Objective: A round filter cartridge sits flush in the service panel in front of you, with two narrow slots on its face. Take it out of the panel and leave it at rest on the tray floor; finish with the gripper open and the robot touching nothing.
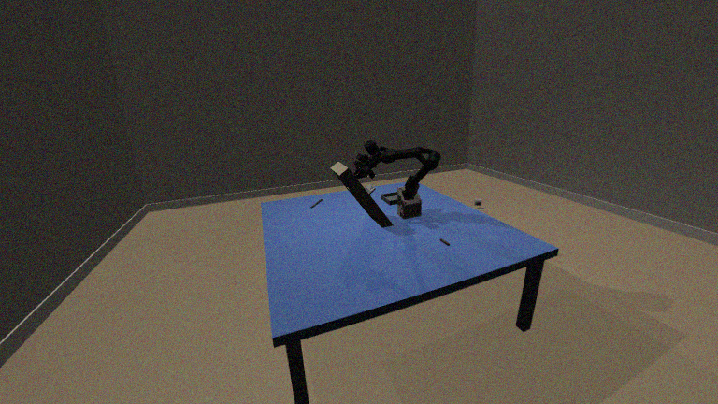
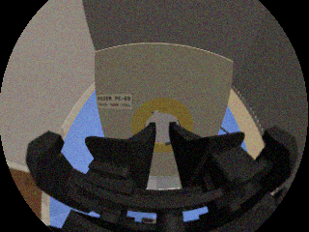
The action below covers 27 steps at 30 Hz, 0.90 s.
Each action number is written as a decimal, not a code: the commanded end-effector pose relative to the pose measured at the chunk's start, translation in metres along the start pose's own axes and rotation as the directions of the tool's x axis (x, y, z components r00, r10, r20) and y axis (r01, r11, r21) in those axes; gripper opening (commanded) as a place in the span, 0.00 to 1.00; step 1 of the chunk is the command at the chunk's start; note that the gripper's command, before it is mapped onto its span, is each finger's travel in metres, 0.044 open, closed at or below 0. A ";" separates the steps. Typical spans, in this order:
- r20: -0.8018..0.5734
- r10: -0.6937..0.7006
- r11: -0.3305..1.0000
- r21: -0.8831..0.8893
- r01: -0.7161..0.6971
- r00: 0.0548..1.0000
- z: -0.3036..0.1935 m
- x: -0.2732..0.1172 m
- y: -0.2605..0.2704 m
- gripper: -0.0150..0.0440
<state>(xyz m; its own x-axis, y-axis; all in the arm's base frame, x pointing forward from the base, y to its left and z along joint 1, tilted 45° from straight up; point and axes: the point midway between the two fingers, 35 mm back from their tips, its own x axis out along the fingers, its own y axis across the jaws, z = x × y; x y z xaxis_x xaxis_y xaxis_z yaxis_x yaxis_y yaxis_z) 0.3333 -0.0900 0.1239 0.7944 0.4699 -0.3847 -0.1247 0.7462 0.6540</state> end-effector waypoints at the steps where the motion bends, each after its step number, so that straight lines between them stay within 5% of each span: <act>1: -0.010 -0.002 0.987 0.159 0.003 1.000 -0.002 0.005 0.000 0.25; 13: -0.010 -0.002 0.838 0.546 0.007 1.000 -0.002 0.005 0.000 0.25; 27: -0.010 -0.002 0.483 0.875 0.010 1.000 -0.002 0.005 0.000 0.25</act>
<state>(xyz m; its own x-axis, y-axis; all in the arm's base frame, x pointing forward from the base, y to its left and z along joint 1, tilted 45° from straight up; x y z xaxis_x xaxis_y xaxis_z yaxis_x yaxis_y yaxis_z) 0.3333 -0.0907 0.1227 0.7947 0.4651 -0.3900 0.4115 0.0596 0.9095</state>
